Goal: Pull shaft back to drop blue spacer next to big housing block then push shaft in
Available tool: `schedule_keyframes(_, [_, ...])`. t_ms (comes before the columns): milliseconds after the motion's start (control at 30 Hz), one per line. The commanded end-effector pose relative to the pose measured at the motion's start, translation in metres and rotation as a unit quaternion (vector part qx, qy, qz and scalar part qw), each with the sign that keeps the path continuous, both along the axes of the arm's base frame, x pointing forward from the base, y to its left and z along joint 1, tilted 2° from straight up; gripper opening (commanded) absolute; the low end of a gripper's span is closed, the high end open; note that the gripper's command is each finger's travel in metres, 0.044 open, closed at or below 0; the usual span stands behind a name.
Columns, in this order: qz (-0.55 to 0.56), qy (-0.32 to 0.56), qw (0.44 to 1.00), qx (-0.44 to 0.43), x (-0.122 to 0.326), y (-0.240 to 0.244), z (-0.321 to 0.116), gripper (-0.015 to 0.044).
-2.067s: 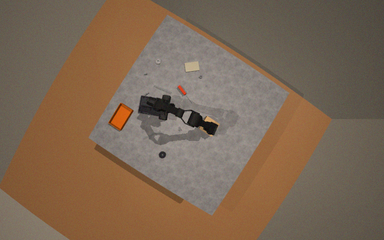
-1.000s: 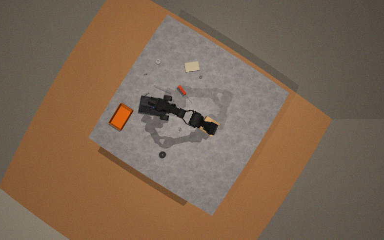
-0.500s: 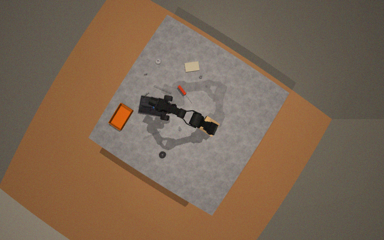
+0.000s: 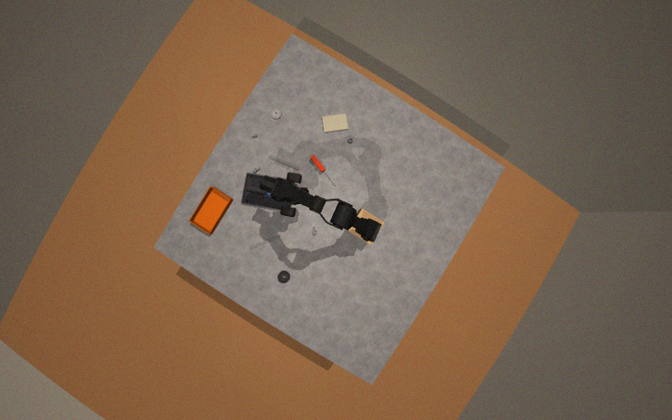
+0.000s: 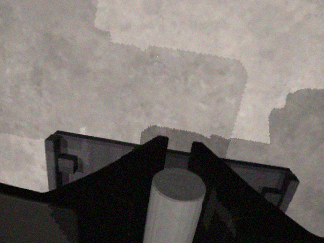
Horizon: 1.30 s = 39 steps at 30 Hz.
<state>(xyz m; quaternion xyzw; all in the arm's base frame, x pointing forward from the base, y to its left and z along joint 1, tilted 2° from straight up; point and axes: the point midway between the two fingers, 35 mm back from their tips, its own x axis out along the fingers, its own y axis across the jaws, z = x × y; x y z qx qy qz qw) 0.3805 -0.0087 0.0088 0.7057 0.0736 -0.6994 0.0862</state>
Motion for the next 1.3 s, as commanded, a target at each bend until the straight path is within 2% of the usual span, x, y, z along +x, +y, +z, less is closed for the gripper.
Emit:
schedule_keyframes(0, [0.002,0.001,1.000,-0.001,-0.0010,-0.0005,0.0000,0.0000])
schedule_keyframes(1267, [0.002,0.001,1.000,-0.001,-0.0045,-0.0013,-0.0001,0.0000])
